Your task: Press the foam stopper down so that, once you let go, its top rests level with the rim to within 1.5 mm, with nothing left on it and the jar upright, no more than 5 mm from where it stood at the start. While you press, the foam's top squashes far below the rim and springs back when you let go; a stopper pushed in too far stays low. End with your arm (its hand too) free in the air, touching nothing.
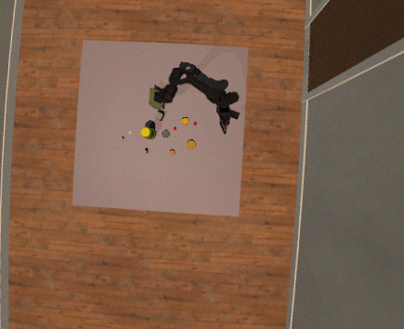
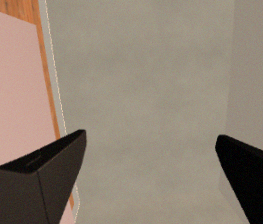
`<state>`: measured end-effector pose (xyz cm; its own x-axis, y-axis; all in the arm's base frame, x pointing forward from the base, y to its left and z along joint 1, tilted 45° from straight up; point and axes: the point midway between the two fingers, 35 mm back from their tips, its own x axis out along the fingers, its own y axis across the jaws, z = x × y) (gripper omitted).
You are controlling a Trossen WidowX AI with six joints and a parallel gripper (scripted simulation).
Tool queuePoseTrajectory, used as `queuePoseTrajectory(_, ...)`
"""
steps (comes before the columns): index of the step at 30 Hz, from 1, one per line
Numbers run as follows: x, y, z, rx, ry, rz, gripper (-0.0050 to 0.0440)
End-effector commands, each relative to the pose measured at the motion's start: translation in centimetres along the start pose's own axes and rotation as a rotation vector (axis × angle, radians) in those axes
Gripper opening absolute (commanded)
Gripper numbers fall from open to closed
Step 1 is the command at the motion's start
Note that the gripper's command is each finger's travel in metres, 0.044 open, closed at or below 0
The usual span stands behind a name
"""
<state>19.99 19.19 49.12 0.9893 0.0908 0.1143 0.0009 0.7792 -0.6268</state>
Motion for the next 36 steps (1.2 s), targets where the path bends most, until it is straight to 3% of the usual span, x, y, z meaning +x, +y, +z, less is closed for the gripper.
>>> queuePoseTrajectory(1,0.0,0.0,0.0,0.000,0.000,0.000,0.0400)
queuePoseTrajectory(17,0.0,0.0,0.0,0.000,0.000,0.000,0.0400)
queuePoseTrajectory(19,0.8,0.6,-0.2,-0.038,0.007,0.004,0.0352)
queuePoseTrajectory(23,5.5,4.1,-2.9,-0.241,0.076,0.056,0.0256)
queuePoseTrajectory(31,13.4,8.3,-13.4,-0.491,0.322,0.264,0.0064)
queuePoseTrajectory(32,14.1,8.5,-15.1,-0.506,0.359,0.296,0.0040)
queuePoseTrajectory(34,14.1,8.5,-15.1,-0.506,0.359,0.296,0.0040)
queuePoseTrajectory(36,15.5,8.9,-19.2,-0.529,0.455,0.377,0.0000)
